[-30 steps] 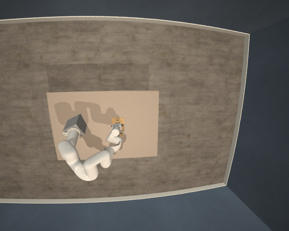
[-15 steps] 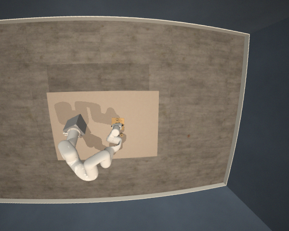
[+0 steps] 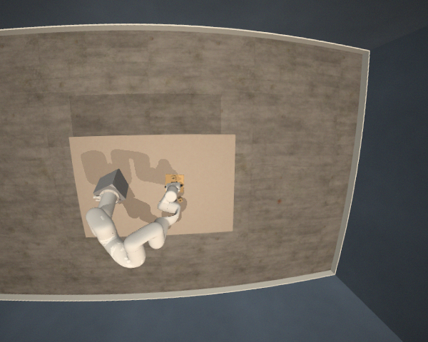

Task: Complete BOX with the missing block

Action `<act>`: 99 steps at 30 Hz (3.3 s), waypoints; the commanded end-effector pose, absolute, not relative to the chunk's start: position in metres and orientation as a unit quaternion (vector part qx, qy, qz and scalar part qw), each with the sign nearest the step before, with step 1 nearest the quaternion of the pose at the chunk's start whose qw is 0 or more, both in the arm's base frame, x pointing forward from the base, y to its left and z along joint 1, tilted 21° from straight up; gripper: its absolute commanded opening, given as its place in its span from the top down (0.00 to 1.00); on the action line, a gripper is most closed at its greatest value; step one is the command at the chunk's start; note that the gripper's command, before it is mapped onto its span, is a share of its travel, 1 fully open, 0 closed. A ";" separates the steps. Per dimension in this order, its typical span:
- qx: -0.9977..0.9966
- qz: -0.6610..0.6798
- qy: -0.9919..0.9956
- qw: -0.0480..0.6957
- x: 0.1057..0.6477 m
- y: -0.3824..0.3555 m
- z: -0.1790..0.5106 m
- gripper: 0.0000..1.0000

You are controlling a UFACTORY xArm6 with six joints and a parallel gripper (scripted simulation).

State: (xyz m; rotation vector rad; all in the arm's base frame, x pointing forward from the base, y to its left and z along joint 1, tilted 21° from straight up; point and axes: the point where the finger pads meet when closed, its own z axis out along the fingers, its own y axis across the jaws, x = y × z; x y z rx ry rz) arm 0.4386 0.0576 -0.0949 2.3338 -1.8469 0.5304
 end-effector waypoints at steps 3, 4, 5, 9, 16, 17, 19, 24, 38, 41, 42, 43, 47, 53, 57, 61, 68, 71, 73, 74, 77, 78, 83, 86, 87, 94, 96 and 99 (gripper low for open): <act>0.771 0.176 -0.610 0.058 0.440 0.058 -0.094 0.61; 0.771 0.176 -0.610 0.058 0.440 0.058 -0.094 0.61; 0.771 0.176 -0.610 0.058 0.440 0.058 -0.094 0.61; 0.771 0.176 -0.610 0.058 0.440 0.058 -0.094 0.57; 0.771 0.176 -0.610 0.058 0.440 0.058 -0.094 0.53; 0.771 0.176 -0.610 0.058 0.440 0.058 -0.094 0.53; 0.771 0.176 -0.610 0.058 0.440 0.058 -0.094 0.53; 0.771 0.176 -0.610 0.058 0.440 0.059 -0.093 0.53; 0.771 0.176 -0.610 0.058 0.428 0.075 -0.041 0.53; 0.771 0.176 -0.610 0.058 0.427 0.077 -0.036 0.53; 0.771 0.176 -0.610 0.058 0.426 0.078 -0.032 0.53; 0.771 0.176 -0.610 0.058 0.426 0.080 -0.028 0.53; 0.771 0.176 -0.610 0.058 0.423 0.084 -0.015 0.53; 0.771 0.176 -0.610 0.058 0.422 0.086 -0.010 0.53; 0.771 0.176 -0.610 0.058 0.422 0.086 -0.010 0.00; 0.771 0.176 -0.610 0.058 0.422 0.086 -0.010 0.00; 0.771 0.176 -0.610 0.058 0.422 0.086 -0.010 0.00; 0.771 0.176 -0.610 0.058 0.422 0.086 -0.010 0.00; 0.771 0.176 -0.610 0.058 0.422 0.086 -0.010 0.00; 0.771 0.176 -0.610 0.058 0.422 0.086 -0.010 0.00; 0.771 0.176 -0.610 0.058 0.422 0.086 -0.010 0.00; 0.771 0.176 -0.610 0.058 0.422 0.086 -0.009 0.00; 0.771 0.176 -0.610 0.058 0.420 0.088 -0.002 0.00; 0.771 0.176 -0.610 0.058 0.418 0.091 0.008 0.00; 0.771 0.176 -0.610 0.058 0.417 0.093 0.012 0.00; 0.771 0.176 -0.610 0.058 0.412 0.100 0.035 0.00; 0.771 0.176 -0.610 0.058 0.410 0.103 0.045 0.00; 0.771 0.176 -0.610 0.058 0.407 0.107 0.057 0.00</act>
